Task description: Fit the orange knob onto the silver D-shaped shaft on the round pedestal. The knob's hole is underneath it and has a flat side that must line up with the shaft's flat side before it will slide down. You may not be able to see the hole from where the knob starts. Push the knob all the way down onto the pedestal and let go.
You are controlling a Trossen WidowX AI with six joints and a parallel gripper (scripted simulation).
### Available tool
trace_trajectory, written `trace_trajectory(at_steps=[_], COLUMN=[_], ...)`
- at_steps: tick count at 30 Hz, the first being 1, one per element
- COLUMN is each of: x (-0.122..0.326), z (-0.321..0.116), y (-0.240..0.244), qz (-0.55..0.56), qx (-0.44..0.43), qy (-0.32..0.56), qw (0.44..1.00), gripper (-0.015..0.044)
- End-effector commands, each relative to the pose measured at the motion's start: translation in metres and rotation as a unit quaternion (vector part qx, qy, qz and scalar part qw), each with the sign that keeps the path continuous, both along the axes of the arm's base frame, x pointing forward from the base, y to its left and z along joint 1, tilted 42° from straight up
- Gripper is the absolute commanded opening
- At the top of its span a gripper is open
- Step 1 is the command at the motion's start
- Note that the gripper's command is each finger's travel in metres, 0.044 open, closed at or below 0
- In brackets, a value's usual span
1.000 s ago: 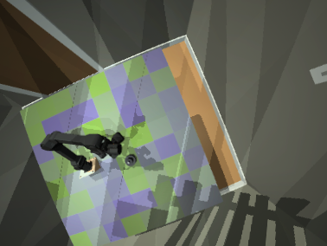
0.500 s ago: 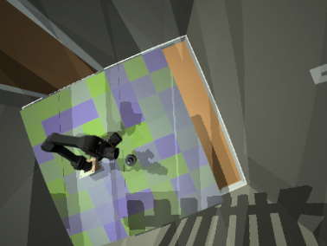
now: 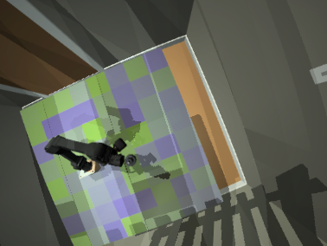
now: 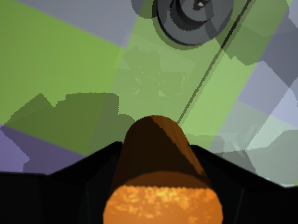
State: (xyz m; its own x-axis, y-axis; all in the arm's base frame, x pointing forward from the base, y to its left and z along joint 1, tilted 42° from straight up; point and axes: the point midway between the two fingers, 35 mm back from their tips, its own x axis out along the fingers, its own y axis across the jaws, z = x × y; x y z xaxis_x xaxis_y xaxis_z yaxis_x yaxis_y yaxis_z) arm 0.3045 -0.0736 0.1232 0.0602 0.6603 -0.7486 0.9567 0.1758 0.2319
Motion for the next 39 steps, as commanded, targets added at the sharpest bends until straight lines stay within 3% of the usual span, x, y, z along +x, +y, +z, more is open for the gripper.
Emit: trace_trajectory(at_steps=[1,39], x=[0.001,-0.004], z=[-0.011,-0.113], y=[-0.008,-0.064], qz=[0.001,0.001], qx=[-0.002,-0.004], qy=[-0.001,0.000], qw=[1.000,1.000], gripper=[0.0000,0.0000])
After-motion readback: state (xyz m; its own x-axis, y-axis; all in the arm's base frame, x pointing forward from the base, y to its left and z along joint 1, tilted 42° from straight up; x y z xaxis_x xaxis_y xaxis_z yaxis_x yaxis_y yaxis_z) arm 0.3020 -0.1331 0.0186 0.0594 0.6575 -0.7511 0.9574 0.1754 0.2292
